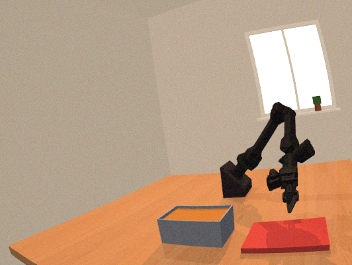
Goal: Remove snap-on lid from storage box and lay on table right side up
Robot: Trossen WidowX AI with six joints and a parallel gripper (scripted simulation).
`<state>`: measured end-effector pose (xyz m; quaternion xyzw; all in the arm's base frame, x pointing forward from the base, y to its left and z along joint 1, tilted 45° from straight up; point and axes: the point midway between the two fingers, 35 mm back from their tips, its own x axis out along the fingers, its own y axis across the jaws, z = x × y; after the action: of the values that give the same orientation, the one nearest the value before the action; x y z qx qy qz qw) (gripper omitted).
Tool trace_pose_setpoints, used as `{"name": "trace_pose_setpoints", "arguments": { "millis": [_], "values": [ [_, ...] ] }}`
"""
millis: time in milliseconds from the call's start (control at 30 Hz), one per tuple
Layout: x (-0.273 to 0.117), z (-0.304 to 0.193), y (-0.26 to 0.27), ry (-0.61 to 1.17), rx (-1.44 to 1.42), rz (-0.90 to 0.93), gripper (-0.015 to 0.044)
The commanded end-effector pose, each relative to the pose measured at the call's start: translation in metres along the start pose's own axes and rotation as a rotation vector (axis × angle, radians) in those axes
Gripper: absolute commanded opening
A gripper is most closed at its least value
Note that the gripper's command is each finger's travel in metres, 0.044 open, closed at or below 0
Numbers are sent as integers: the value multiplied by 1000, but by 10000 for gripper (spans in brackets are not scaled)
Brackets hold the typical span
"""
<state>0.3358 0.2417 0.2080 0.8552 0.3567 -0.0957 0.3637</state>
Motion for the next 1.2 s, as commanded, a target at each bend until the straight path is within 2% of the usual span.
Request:
{"name": "trace_pose_setpoints", "arguments": {
  "millis": [0,67,1167],
  "values": [
    [-5,0,-4,-2,3,1,406],
    [-8,0,-7,-2,3,1,440],
    [-53,0,-37,-2,5,-1,440]
  ]
}}
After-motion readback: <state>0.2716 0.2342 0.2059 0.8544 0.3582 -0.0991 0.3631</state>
